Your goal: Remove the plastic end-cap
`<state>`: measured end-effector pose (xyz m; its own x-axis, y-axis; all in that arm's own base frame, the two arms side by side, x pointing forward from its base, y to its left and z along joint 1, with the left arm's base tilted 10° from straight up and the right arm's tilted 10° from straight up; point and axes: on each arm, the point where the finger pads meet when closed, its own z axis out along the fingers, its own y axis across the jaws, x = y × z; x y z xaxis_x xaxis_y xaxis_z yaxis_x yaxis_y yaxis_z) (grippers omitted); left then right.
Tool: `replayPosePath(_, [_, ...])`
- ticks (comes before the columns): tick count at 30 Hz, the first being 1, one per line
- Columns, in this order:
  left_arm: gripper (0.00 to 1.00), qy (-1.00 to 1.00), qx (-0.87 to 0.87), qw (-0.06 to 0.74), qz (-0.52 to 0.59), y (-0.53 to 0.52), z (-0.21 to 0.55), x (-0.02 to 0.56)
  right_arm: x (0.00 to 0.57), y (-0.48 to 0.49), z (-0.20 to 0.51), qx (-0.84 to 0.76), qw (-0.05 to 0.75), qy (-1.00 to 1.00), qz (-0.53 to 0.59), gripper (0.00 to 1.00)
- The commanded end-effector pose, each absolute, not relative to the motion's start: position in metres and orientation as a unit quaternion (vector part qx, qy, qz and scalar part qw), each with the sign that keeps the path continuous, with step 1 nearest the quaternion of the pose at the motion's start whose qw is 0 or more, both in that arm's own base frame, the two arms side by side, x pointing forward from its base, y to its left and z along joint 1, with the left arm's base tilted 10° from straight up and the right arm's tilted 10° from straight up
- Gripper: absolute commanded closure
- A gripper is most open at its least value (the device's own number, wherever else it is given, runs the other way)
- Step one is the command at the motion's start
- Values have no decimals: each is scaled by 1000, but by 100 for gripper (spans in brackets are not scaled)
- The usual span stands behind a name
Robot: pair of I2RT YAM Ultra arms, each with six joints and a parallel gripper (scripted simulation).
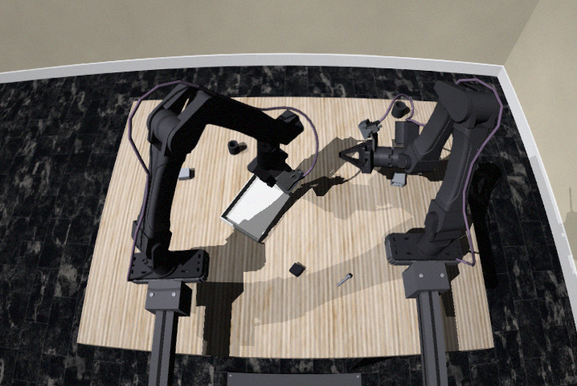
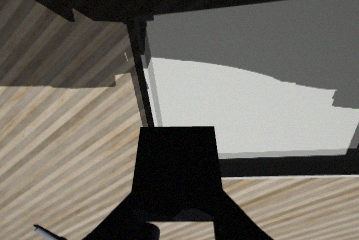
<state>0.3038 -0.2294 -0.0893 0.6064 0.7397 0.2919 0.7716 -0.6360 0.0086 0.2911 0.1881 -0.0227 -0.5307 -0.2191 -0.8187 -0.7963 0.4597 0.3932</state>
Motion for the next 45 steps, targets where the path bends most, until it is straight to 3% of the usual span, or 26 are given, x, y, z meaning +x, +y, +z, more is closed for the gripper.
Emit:
replayPosePath(1, [73,-416,-876,124,-209,-209,-94,295,275,187,-13,-435,330,742,388,100])
replayPosePath(20, [73,-383,-869,152,-274,-191,-126,267,250,169,24,-608,382,617,322,100])
replayPosePath(39, [73,-378,-870,157,-273,-176,-156,260,242,168,27,-619,372,607,332,100])
replayPosePath(42, [41,-383,-871,145,-272,-184,-140,257,243,168,28,-620,373,606,331,100])
replayPosePath(45, [41,-387,-871,139,-269,-197,-121,252,243,168,28,-620,373,606,331,100])
